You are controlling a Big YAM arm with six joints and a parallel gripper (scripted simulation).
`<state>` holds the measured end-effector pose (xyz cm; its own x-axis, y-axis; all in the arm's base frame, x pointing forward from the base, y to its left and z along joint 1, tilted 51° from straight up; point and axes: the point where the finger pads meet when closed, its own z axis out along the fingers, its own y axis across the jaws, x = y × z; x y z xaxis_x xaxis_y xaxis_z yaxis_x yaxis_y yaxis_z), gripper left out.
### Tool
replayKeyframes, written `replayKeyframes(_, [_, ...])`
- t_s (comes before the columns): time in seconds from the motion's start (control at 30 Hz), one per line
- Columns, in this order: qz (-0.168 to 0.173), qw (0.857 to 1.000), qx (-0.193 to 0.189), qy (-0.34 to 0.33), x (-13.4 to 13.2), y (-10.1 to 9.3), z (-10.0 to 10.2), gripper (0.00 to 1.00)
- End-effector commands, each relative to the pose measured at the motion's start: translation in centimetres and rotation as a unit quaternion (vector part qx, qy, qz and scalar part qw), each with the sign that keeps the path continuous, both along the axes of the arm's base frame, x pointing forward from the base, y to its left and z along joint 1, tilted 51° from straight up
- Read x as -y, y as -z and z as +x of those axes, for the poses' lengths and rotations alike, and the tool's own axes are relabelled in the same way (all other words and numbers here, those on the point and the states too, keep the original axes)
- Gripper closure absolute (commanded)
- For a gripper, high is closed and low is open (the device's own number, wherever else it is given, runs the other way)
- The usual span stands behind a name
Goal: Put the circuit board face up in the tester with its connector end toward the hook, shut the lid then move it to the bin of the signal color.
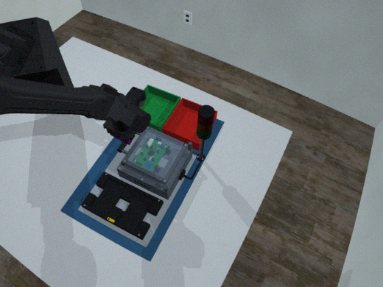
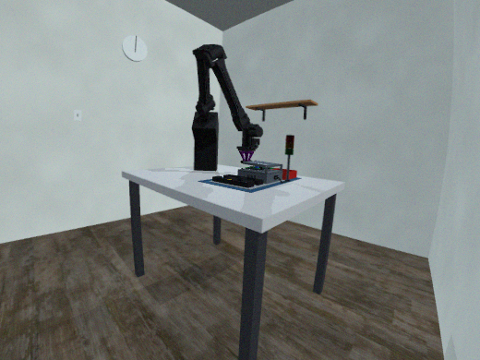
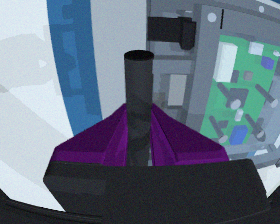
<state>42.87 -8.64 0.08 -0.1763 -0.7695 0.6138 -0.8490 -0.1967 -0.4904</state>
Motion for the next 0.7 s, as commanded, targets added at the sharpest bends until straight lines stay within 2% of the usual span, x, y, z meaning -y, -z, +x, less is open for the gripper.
replayKeyframes(0.0, [0.003, 1.0, -0.005, 0.004, 1.0, 0.79, 0.68, 1.0])
replayKeyframes(0.67, [0.003, 1.0, -0.006, 0.004, 1.19, 1.0, 0.8, 1.0])
